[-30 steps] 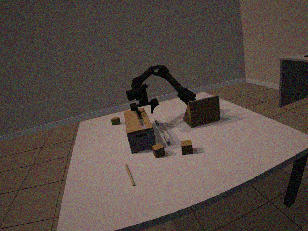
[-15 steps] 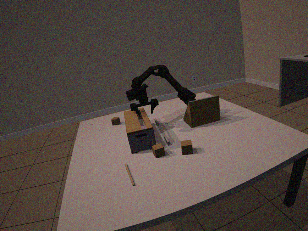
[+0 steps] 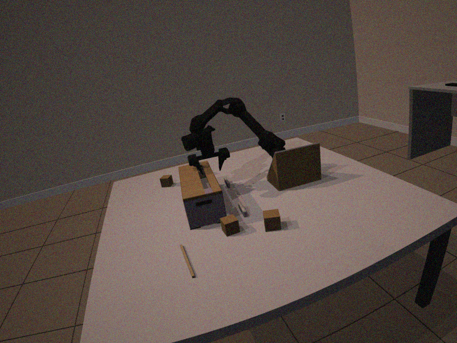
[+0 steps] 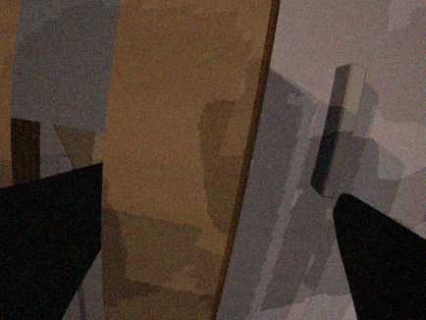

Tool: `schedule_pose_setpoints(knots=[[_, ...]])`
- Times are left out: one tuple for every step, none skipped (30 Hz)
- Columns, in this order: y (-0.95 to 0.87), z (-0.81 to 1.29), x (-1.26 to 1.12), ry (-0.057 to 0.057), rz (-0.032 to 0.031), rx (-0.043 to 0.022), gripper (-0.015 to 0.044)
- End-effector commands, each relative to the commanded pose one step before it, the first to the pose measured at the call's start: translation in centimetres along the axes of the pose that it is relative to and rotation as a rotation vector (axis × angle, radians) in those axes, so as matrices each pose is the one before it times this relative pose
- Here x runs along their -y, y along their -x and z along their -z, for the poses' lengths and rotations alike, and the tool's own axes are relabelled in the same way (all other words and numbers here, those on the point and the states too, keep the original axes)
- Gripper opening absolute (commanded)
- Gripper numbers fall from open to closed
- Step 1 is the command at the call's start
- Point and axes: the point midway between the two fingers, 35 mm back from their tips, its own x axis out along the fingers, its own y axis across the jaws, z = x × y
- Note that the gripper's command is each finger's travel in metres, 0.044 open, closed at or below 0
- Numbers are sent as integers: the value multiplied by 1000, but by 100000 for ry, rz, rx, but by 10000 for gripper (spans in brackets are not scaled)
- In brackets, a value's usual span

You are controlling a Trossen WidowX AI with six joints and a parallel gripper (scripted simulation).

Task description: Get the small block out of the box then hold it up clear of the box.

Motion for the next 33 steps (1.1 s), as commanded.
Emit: schedule_pose_setpoints(knots=[[-248,-344,-162,-978,-184,1128,400],[0,0,0,0,0,0,400],[0,0,0,0,0,0,400],[0,0,0,0,0,0,400],[0,0,0,0,0,0,400],[0,0,0,0,0,0,400],[0,0,0,0,0,0,400],[0,0,0,0,0,0,400],[0,0,0,0,0,0,400],[0,0,0,0,0,0,400],[0,0,0,0,0,0,400],[0,0,0,0,0,0,400],[0,0,0,0,0,0,400],[0,0,0,0,0,0,400],[0,0,0,0,0,0,400],[0,0,0,0,0,0,400],[0,0,0,0,0,0,400],[0,0,0,0,0,0,400],[0,0,0,0,0,0,400],[0,0,0,0,0,0,400],[0,0,0,0,0,0,400],[0,0,0,0,0,0,400],[0,0,0,0,0,0,400],[488,304,140,981,180,-1197,400],[415,-53,-37,21,-19,-106,400],[625,-86,-42,29,-18,-131,400],[704,-106,-30,28,-7,-108,400],[837,-140,-12,26,8,-74,400],[1021,-191,20,20,30,-9,400],[1090,-230,61,4,50,88,400],[716,-167,62,-8,41,113,400],[240,-59,25,-5,15,48,400],[0,0,0,0,0,0,400]])
